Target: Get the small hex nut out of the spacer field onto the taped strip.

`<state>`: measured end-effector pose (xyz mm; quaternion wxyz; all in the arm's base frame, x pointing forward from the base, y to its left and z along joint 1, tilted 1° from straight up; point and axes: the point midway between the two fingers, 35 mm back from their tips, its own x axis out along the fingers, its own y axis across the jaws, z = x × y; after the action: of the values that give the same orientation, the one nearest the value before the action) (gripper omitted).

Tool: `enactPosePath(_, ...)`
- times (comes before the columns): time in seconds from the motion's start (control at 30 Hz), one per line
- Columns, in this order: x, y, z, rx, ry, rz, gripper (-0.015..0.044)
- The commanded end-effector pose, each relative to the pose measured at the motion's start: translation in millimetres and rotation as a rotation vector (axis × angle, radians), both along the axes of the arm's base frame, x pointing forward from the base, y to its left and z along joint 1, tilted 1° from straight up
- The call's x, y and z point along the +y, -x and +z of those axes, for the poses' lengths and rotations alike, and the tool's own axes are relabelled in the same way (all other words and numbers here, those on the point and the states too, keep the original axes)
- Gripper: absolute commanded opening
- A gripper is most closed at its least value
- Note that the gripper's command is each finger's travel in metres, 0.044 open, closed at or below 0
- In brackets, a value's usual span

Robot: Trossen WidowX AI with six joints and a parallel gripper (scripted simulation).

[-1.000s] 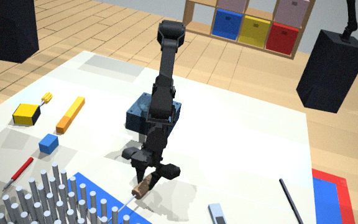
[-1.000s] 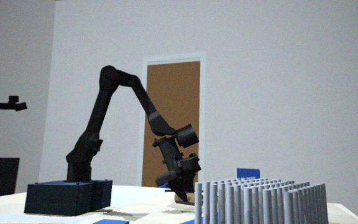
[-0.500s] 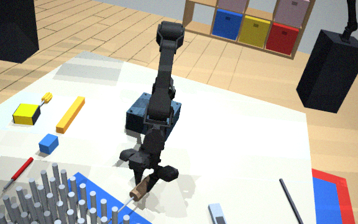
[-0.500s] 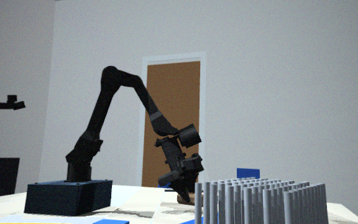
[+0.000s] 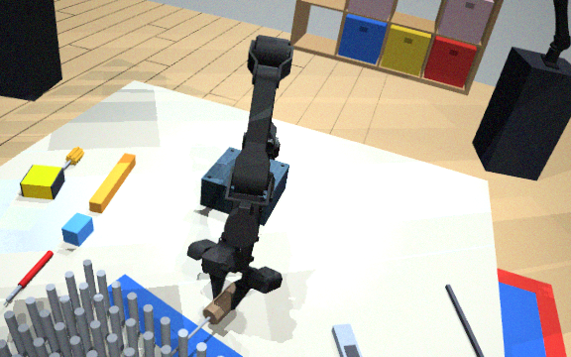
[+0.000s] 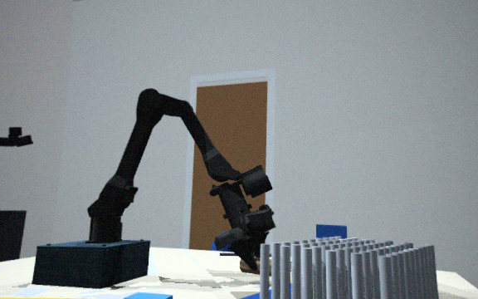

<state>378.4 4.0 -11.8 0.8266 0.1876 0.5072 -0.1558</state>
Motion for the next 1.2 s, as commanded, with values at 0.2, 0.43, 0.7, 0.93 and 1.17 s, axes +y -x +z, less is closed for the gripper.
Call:
enactPosePath(0.2, -3, -9, 1, -0.003, -0.002, 0.006, 0.0000)
enactPosePath(0.43, -5, -13, 1, -0.004, -0.002, 0.006, 0.0000)
enactPosePath(0.7, -7, -17, 1, -0.004, -0.001, 0.006, 0.0000)
enactPosePath(0.93, -10, -21, 1, -0.005, -0.001, 0.006, 0.0000)
enactPosePath(1.17, -12, -25, 1, -0.005, 0.000, 0.006, 0.0000)
